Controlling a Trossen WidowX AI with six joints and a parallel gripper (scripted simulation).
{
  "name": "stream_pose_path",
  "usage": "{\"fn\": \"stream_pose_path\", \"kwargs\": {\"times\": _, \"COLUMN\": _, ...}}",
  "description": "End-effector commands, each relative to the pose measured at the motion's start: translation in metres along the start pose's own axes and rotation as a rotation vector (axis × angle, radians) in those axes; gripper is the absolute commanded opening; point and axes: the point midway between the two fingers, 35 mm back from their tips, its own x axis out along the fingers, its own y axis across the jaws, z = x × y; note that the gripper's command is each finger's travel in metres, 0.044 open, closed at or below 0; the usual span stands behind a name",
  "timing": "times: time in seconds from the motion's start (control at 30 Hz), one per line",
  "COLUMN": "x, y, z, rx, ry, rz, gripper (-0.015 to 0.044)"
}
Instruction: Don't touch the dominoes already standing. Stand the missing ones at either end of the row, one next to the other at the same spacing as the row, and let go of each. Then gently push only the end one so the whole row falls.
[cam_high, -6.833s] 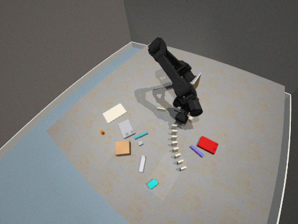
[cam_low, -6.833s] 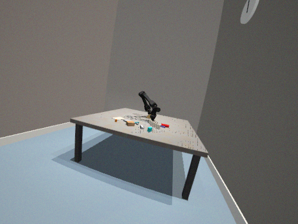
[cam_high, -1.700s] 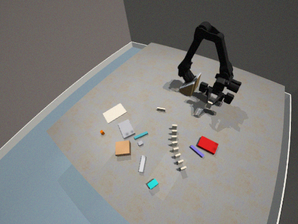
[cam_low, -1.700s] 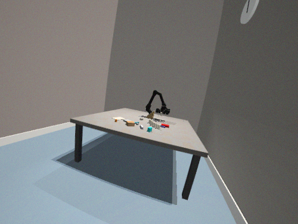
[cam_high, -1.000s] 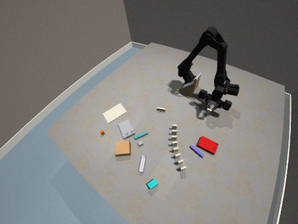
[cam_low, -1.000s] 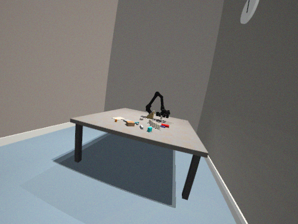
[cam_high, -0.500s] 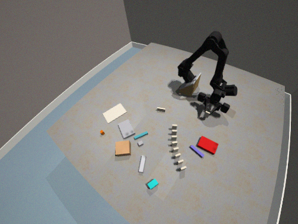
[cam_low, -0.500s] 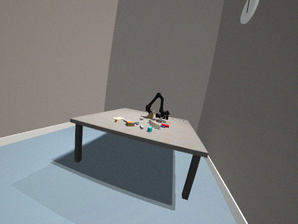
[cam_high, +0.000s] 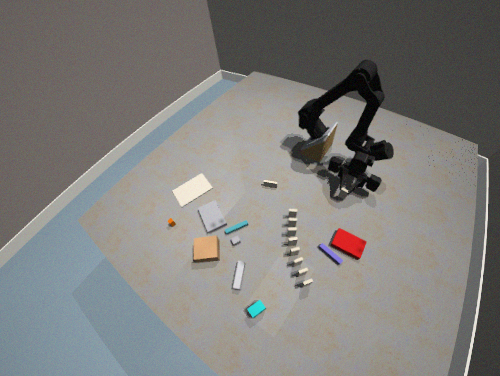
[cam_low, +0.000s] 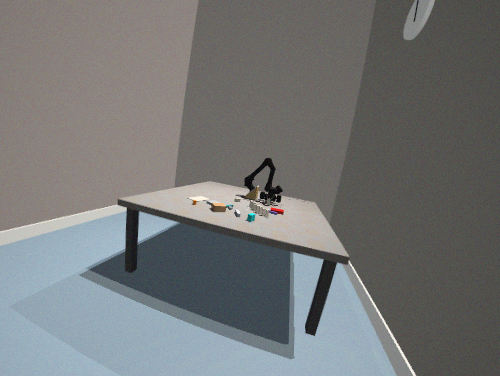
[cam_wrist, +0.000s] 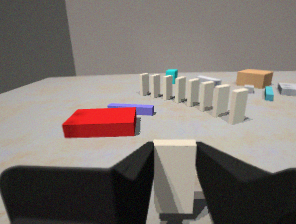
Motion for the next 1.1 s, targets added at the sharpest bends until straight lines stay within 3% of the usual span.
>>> {"fn": "stream_pose_path", "kwargs": {"times": 0.0, "x": 0.0012, "y": -0.0068, "z": -0.0031, "rx": -0.013, "ry": -0.003, "rz": -0.008, "gripper": 0.0107}}
{"fn": "stream_pose_path", "kwargs": {"times": 0.47, "x": 0.0015, "y": -0.0095, "z": -0.0043, "rx": -0.014, "ry": -0.003, "rz": -0.010, "gripper": 0.0107}}
{"fn": "stream_pose_path", "kwargs": {"times": 0.87, "x": 0.0015, "y": -0.0095, "z": -0.0043, "rx": -0.014, "ry": -0.003, "rz": -0.010, "gripper": 0.0422}}
{"fn": "stream_pose_path", "kwargs": {"times": 1.07, "x": 0.0009, "y": -0.0068, "z": 0.0021, "rx": -0.012, "ry": -0.003, "rz": -0.008, "gripper": 0.0440}}
